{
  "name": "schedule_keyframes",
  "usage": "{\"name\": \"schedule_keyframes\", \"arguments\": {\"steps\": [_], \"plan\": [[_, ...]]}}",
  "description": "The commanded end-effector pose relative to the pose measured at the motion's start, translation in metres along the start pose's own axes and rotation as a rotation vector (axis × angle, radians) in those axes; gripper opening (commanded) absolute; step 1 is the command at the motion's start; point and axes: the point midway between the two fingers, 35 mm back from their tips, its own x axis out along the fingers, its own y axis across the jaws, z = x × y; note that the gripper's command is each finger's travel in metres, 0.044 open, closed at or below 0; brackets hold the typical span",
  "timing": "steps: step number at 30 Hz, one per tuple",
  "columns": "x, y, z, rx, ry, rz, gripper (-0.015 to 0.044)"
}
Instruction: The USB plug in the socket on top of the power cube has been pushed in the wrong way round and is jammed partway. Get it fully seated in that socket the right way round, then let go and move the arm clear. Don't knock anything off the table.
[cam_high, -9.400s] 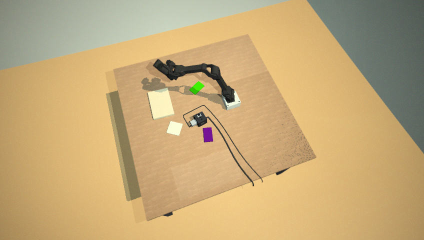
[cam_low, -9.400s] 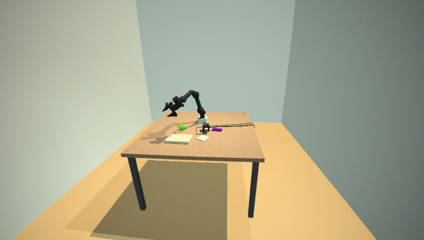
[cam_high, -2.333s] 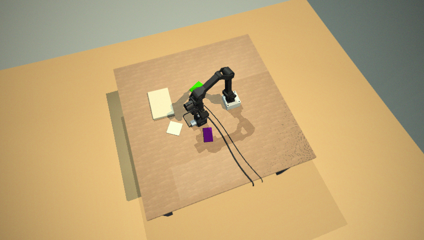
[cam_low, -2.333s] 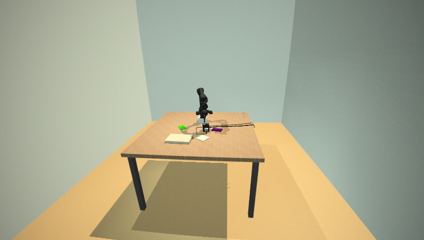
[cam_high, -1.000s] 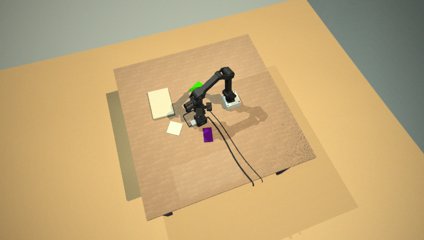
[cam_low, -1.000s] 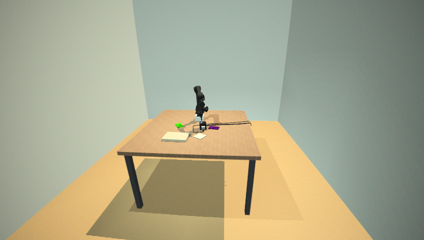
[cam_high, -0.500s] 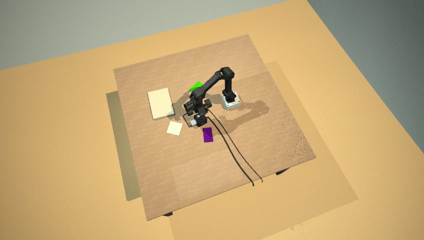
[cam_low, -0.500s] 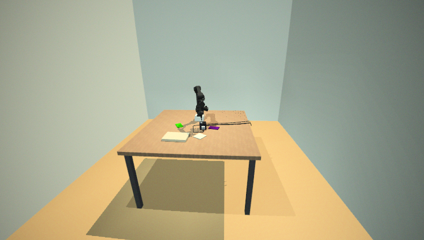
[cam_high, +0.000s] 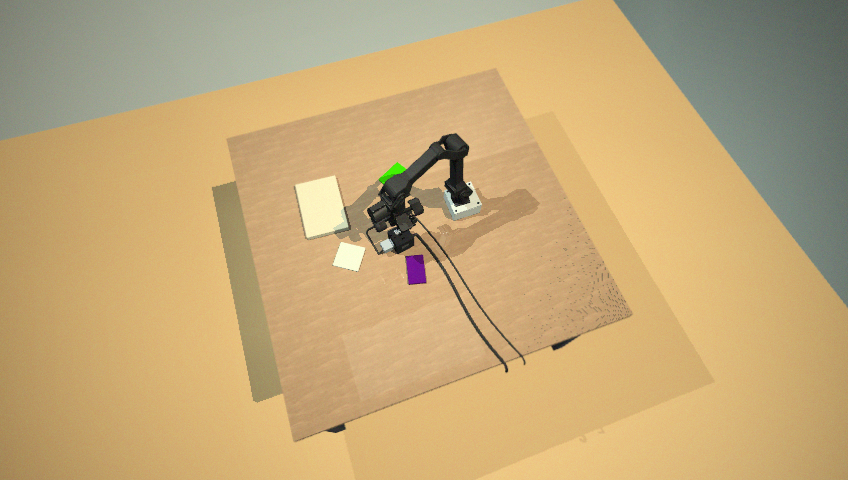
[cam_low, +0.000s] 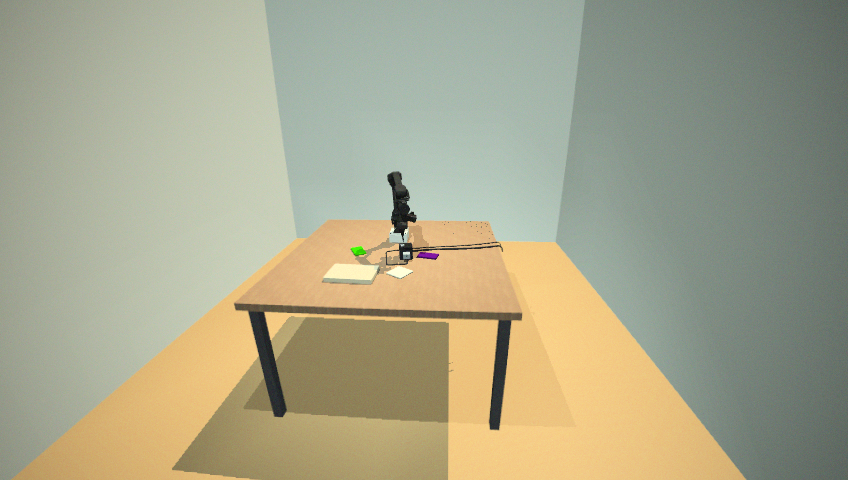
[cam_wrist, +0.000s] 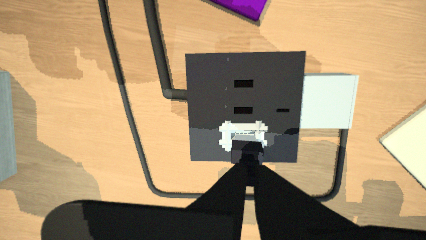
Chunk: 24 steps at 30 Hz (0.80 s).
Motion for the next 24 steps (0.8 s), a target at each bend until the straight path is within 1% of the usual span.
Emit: {"name": "schedule_keyframes", "arguments": {"steps": [1,24], "plan": [[0.0005,-0.0002,-0.0002,-0.003,0.001,-0.001,0.0],[0.0032,-0.0002,-0.0012,-0.016,0.004,-0.001,0.0]]}}
